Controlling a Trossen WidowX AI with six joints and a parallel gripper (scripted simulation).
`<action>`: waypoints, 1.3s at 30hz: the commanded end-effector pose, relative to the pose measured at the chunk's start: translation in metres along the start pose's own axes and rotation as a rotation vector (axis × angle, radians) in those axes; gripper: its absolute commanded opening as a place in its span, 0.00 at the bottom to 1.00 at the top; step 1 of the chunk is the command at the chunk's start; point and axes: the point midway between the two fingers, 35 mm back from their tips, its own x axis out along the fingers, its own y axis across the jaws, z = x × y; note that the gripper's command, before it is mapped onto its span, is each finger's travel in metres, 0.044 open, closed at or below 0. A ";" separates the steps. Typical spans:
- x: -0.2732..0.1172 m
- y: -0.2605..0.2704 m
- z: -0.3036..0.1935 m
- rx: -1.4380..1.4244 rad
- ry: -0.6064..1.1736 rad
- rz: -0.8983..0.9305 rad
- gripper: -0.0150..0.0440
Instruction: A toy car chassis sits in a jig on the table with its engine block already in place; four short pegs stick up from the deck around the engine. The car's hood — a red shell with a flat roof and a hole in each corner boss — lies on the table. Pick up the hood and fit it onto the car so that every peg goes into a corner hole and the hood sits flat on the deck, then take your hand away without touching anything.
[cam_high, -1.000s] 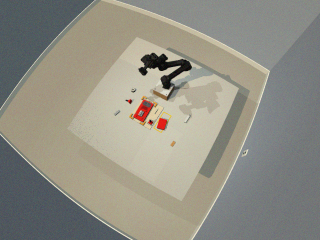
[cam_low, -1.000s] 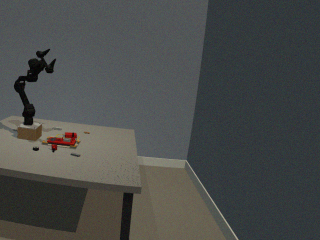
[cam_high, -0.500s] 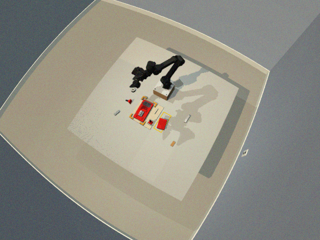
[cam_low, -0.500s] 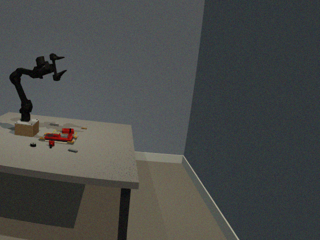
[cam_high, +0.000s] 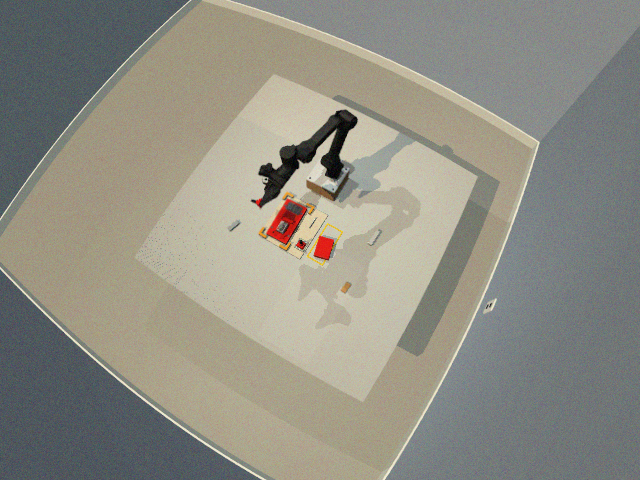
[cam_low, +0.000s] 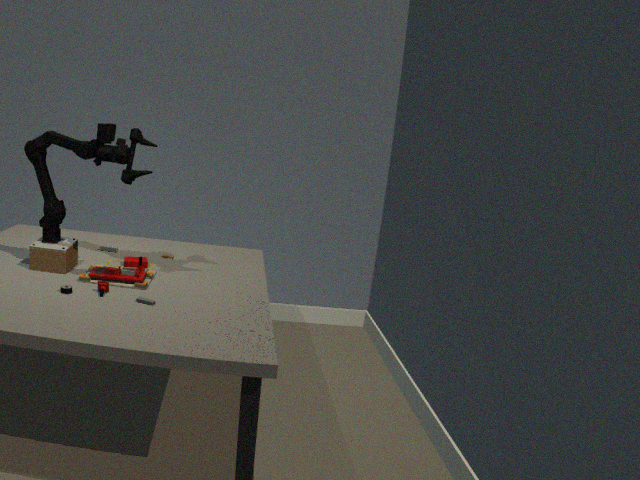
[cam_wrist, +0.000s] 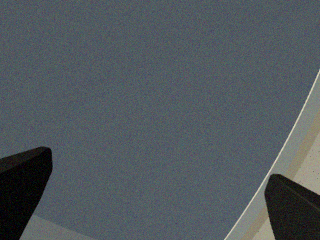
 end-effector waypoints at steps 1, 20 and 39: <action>0.016 -0.020 -0.023 -0.069 0.072 -0.094 1.00; 0.041 -0.131 -0.161 -0.526 0.587 -0.498 1.00; -0.040 -0.242 -0.291 -1.150 1.370 -0.764 1.00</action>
